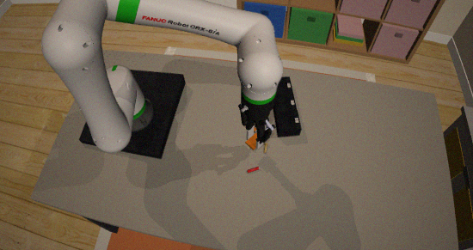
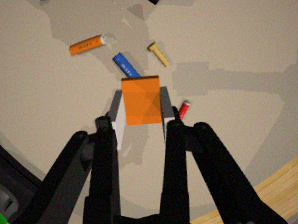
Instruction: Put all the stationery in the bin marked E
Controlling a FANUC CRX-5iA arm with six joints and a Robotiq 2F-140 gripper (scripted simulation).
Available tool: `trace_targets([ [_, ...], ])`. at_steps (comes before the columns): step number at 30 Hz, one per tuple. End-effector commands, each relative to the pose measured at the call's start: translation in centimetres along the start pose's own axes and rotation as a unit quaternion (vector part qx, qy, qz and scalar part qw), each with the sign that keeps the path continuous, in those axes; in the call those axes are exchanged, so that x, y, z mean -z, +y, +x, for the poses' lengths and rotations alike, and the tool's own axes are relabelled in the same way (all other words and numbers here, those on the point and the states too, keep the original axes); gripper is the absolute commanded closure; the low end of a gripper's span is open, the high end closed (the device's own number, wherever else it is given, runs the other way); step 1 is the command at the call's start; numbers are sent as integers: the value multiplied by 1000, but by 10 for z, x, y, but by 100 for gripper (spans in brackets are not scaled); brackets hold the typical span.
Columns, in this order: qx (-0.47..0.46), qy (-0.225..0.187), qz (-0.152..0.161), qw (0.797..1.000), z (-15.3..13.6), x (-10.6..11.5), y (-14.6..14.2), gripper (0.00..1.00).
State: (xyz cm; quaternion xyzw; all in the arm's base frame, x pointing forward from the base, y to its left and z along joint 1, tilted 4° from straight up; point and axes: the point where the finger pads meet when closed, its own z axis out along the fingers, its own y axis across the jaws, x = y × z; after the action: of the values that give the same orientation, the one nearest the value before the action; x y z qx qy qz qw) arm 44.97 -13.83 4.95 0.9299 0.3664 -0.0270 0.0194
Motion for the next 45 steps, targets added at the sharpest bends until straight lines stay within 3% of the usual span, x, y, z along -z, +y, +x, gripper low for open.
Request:
trace_targets([
  [1,0,-1,0,1000,28,0,3,79],
  [12,0,-1,0,1000,75,0,7,79],
  [15,-75,-1,0,997,93,0,9,79],
  [21,-148,2,1,989,128,0,12,79],
  [23,-148,2,1,989,128,0,12,79],
  [28,-232,4,2,973,157,0,14,79],
  [37,-341,0,0,940,161,0,15,79],
  [45,-341,0,0,940,157,0,15,79],
])
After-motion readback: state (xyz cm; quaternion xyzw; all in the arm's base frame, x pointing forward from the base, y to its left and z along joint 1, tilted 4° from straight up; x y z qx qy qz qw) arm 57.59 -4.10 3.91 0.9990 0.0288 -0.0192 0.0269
